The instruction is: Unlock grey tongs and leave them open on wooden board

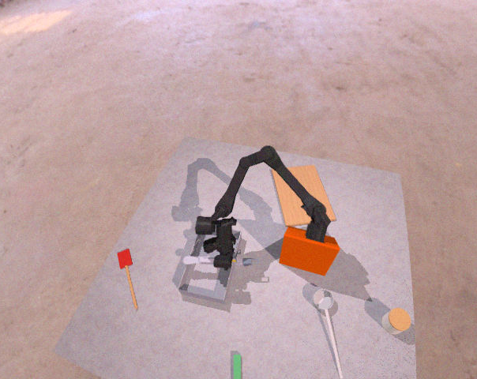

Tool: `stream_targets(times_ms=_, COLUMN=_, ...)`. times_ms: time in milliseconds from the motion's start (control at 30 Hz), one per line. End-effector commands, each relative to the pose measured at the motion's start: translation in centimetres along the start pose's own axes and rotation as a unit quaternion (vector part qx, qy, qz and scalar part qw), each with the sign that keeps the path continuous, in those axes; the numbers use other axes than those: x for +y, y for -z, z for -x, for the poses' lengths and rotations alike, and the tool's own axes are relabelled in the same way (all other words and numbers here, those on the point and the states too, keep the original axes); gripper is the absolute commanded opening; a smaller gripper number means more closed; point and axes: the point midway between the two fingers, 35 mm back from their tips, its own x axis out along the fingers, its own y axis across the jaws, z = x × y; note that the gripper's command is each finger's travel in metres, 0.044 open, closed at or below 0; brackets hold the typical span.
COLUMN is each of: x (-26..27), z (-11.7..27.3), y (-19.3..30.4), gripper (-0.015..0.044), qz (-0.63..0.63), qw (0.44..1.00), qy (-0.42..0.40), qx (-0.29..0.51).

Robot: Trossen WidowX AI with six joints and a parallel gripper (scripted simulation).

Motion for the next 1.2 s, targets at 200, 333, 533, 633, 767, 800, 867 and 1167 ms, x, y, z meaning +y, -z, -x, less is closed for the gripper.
stream_targets(times_ms=200, x=2.66, z=4.85, y=-0.66, gripper=-0.015, qz=0.003, qw=1.0, qy=-0.002, qx=-0.014)
stream_targets(times_ms=333, x=2.66, z=4.85, y=-0.66, gripper=-0.015, qz=0.003, qw=1.0, qy=-0.002, qx=-0.014)
stream_targets(times_ms=533, x=2.63, z=4.7, y=-0.62, gripper=-0.015, qz=-0.011, qw=1.0, qy=0.02, qx=-0.01)
stream_targets(times_ms=633, x=2.57, z=4.49, y=-0.58, gripper=-0.015, qz=-0.033, qw=0.998, qy=0.059, qx=-0.005)
stream_targets(times_ms=767, x=2.49, z=4.34, y=-0.6, gripper=-0.015, qz=-0.064, qw=0.991, qy=0.117, qx=-0.007)
stream_targets(times_ms=800, x=2.47, z=4.33, y=-0.62, gripper=-0.015, qz=-0.072, qw=0.989, qy=0.132, qx=-0.008)
stream_targets(times_ms=867, x=2.45, z=4.34, y=-0.68, gripper=-0.015, qz=-0.086, qw=0.983, qy=0.161, qx=-0.014)
stream_targets(times_ms=1167, x=2.53, z=4.66, y=-1.06, gripper=-0.015, qz=-0.128, qw=0.958, qy=0.25, qx=-0.049)
